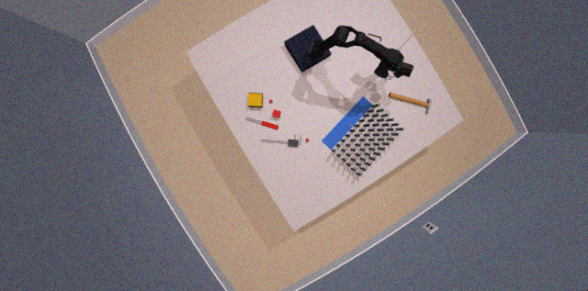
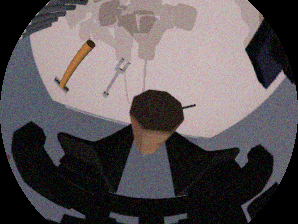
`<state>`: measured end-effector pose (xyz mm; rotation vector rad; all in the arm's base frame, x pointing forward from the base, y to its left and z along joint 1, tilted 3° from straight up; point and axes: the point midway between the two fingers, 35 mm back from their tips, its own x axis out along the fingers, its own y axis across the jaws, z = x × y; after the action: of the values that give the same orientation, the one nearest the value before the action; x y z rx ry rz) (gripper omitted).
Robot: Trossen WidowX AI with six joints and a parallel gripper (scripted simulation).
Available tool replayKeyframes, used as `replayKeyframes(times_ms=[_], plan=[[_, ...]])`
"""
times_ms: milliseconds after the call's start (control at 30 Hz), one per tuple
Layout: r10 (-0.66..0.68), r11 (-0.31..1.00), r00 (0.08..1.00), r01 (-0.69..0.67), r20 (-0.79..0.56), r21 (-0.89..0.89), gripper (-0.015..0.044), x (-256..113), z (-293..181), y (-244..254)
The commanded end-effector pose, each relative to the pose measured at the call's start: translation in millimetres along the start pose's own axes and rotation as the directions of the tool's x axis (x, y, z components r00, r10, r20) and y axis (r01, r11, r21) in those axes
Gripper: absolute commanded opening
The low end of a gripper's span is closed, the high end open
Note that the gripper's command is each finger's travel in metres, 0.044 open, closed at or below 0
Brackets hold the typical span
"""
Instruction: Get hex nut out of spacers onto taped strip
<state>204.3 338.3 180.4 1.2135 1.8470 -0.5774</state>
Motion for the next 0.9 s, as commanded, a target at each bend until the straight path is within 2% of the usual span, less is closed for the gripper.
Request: replayKeyframes(times_ms=[0,267,867], plan=[[-0.039,0.996,0.999,0.038,-0.012,-0.087,0.0,13.3,-27.5,-7.2],[-0.114,0.972,0.993,0.11,-0.009,-0.207,0.0,40.1,-67.6,-27.2],[-0.115,0.972,0.993,0.111,-0.009,-0.209,0.0,51.6,-63.5,-25.2]])
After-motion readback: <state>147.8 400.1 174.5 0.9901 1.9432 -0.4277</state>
